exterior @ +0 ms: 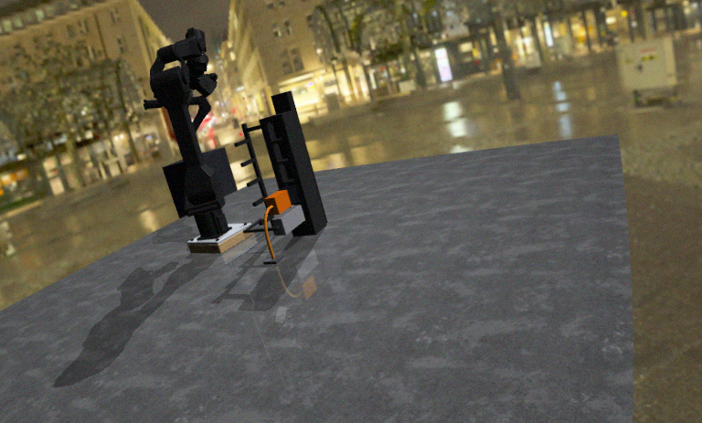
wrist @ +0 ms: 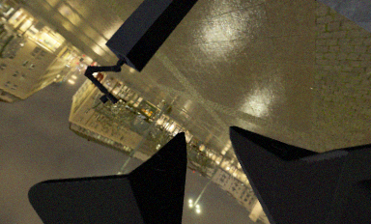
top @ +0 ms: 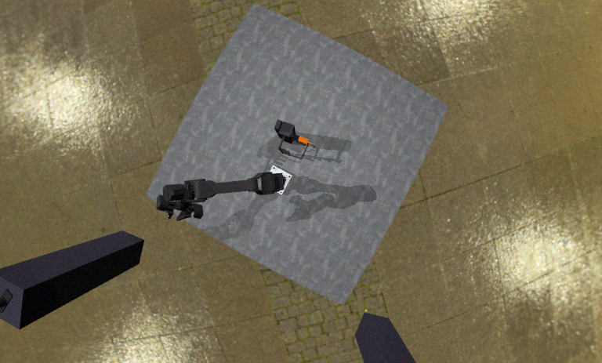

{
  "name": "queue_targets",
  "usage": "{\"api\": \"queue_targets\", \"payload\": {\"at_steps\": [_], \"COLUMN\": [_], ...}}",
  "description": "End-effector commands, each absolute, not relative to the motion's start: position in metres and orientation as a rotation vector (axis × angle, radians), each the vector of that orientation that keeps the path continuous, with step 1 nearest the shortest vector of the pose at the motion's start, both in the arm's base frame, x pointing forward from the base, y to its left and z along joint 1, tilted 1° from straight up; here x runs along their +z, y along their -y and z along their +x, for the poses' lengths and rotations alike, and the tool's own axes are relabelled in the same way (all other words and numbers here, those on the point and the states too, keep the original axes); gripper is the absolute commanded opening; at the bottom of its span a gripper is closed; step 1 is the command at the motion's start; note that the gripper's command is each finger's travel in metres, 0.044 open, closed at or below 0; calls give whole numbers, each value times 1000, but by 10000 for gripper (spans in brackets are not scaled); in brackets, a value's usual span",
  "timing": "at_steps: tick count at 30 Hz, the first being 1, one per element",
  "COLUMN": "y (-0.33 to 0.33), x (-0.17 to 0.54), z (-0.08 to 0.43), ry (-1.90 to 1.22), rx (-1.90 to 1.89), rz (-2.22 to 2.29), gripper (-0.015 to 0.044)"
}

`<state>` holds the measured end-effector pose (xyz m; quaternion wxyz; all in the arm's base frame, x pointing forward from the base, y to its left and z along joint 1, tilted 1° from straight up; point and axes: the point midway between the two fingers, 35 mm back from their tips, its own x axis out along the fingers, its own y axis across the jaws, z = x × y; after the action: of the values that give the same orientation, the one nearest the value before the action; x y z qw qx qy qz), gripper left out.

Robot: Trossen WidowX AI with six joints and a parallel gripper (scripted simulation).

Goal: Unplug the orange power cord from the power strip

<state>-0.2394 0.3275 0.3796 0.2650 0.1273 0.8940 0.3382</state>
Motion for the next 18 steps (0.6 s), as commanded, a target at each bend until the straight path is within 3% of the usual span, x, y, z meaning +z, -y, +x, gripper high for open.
{"api": "queue_targets", "payload": {"at_steps": [1, 10, 18], "y": [-357, -407, -410], "x": [368, 343, 321], "z": [-197, -67, 54], "ry": [-2310, -2016, -1752], "rx": [887, 774, 630], "rz": [470, 758, 936], "gripper": [160, 160, 160]}}
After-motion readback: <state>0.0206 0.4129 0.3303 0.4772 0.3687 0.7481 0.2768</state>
